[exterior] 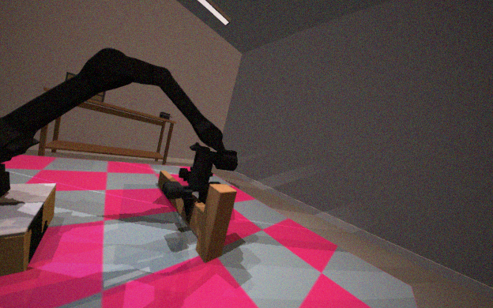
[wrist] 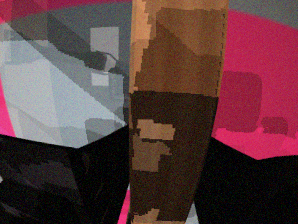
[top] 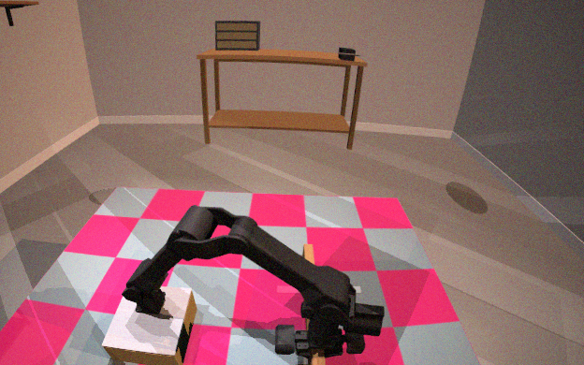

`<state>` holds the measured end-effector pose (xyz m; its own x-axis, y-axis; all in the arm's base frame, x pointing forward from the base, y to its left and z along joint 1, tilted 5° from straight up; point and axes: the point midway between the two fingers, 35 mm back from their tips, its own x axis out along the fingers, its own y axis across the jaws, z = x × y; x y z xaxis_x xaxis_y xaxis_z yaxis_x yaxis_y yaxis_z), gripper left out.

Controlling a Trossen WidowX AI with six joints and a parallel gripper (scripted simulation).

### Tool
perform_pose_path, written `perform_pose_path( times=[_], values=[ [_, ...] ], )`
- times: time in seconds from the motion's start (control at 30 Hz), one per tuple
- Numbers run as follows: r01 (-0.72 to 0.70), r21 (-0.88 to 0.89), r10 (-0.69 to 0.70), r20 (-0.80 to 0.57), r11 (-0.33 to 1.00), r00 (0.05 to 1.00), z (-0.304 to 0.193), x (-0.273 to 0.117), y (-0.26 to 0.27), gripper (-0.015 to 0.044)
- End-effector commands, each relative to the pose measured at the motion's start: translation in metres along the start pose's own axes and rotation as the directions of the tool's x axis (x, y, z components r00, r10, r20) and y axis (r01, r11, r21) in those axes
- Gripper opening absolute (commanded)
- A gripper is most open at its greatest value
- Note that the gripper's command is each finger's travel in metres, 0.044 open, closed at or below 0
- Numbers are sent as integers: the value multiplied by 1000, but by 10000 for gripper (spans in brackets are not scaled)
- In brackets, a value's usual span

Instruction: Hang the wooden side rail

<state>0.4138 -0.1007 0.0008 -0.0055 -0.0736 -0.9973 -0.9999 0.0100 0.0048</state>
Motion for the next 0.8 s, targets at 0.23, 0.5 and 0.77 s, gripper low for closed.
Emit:
perform_pose_path(
  times=[0.23, 0.5, 0.77],
  values=[
    [6, -3, -6, -6, 1000, 1000, -3, -2, 0, 0],
    [6, -3, -6, -6, 1000, 1000, -4, -3, 0, 0],
    [6, -3, -6, -6, 1000, 1000, -4, -3, -1, 0]
  ],
)
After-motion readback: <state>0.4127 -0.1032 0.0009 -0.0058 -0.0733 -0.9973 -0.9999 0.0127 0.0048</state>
